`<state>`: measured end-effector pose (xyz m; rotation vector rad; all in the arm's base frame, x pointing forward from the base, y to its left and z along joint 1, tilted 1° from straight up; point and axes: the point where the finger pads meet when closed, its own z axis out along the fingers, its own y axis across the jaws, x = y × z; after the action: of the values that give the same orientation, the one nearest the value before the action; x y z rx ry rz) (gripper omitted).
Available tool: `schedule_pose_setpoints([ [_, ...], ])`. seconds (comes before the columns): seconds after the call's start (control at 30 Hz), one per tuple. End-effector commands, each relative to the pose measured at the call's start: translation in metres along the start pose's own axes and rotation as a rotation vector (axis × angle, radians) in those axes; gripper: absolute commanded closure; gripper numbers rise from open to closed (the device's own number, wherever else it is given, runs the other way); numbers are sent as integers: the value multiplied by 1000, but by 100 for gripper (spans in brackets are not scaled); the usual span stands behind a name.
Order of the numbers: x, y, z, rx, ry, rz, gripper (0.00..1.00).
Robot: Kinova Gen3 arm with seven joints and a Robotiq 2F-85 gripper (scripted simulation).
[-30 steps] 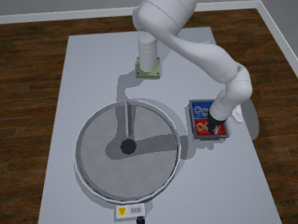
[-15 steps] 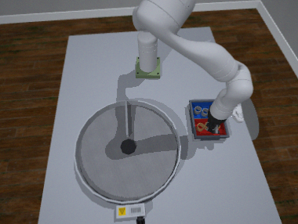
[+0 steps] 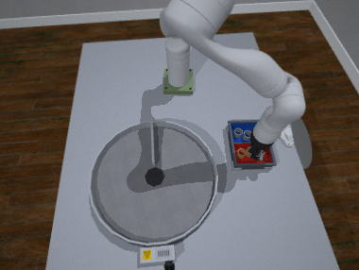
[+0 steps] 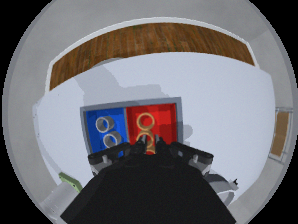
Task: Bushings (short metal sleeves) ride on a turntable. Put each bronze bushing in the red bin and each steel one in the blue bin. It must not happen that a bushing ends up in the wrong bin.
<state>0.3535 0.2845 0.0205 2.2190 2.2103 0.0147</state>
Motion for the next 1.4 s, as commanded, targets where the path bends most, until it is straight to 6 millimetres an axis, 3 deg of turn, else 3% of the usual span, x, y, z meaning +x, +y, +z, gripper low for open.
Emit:
schedule_pose_setpoints([
  [0.0, 0, 1, -1, -3, 1, 1, 84],
  [1.37, 0, 1, -13, -3, 1, 1, 84],
])
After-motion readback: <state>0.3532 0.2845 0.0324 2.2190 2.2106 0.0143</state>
